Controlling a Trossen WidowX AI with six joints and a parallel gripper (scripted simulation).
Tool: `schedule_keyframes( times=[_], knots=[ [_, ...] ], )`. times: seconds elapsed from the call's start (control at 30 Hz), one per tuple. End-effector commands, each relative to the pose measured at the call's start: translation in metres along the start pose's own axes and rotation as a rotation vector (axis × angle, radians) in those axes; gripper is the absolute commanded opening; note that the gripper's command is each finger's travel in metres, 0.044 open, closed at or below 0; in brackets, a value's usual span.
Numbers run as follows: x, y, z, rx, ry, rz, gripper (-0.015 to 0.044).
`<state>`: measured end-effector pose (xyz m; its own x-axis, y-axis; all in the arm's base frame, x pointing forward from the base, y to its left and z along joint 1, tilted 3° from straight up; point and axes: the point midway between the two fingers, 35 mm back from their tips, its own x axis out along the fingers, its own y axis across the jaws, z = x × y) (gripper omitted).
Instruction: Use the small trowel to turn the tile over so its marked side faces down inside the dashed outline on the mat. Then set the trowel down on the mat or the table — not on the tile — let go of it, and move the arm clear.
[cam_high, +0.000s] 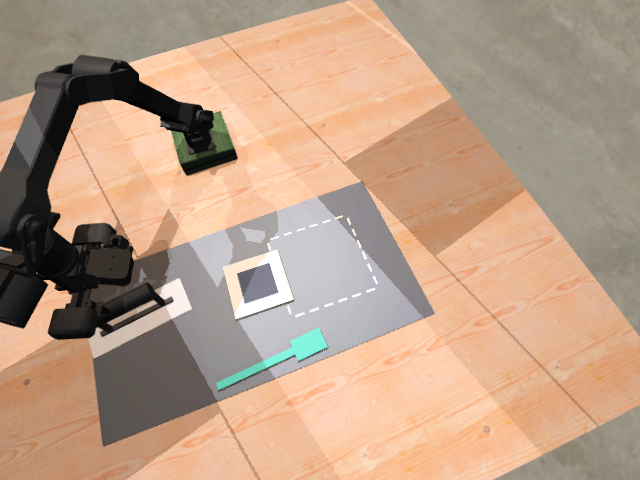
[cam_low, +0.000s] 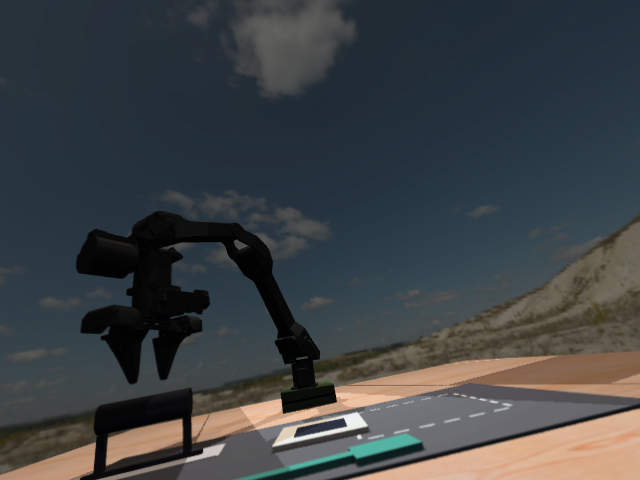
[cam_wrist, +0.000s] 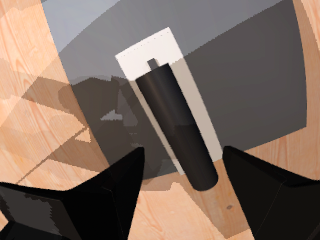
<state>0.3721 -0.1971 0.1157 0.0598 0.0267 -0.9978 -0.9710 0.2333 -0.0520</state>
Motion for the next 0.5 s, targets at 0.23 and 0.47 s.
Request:
schedule_keyframes(
  times=[0.23, 0.47],
  knots=[
    [-0.0002, -0.0003, 0.0001, -0.399, -0.003, 0.0, 0.027],
    [-0.0002, -0.0003, 0.0, -0.45, -0.003, 0.0, 0.027]
  ],
)
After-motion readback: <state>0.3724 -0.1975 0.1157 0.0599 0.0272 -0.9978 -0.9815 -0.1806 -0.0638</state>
